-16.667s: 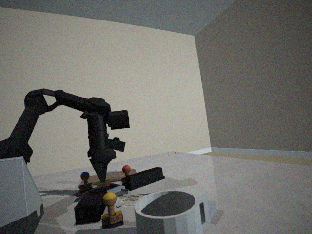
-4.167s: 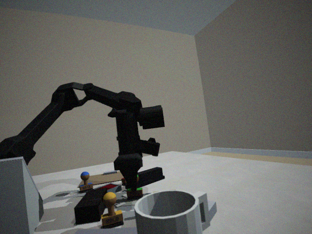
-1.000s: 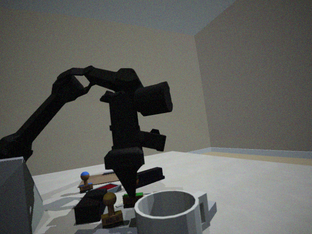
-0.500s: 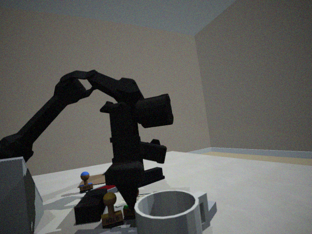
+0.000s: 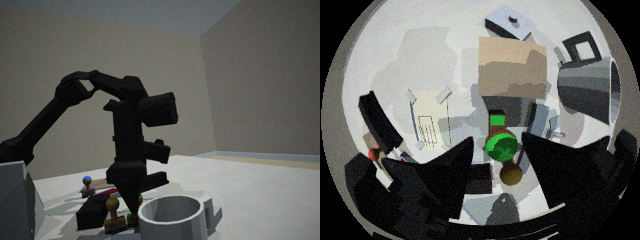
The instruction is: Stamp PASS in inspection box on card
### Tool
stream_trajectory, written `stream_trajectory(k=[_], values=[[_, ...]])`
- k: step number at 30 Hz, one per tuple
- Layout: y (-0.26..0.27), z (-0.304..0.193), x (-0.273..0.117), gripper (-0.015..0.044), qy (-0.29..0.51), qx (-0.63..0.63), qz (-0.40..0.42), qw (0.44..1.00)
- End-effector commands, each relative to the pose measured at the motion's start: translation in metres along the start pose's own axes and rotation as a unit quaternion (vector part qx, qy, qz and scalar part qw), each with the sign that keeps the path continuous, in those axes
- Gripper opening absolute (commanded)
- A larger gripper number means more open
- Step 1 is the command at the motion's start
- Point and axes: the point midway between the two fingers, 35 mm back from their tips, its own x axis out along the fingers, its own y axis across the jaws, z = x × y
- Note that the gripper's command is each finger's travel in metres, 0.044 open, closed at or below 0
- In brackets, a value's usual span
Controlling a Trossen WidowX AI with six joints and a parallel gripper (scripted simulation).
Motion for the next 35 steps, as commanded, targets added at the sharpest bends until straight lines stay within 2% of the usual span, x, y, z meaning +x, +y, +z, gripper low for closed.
stream_trajectory(k=[1,4,6,35], values=[[-0.004,0.006,-0.048,0.0266,-0.011,-0.002,-0.005,1.0],[-0.004,0.001,-0.096,0.0266,-0.011,-0.001,-0.003,1.0],[-0.004,-0.001,-0.107,0.0266,-0.011,-0.001,-0.003,1.0],[-0.004,0.0,-0.107,0.0266,-0.013,0.001,-0.001,1.0]])
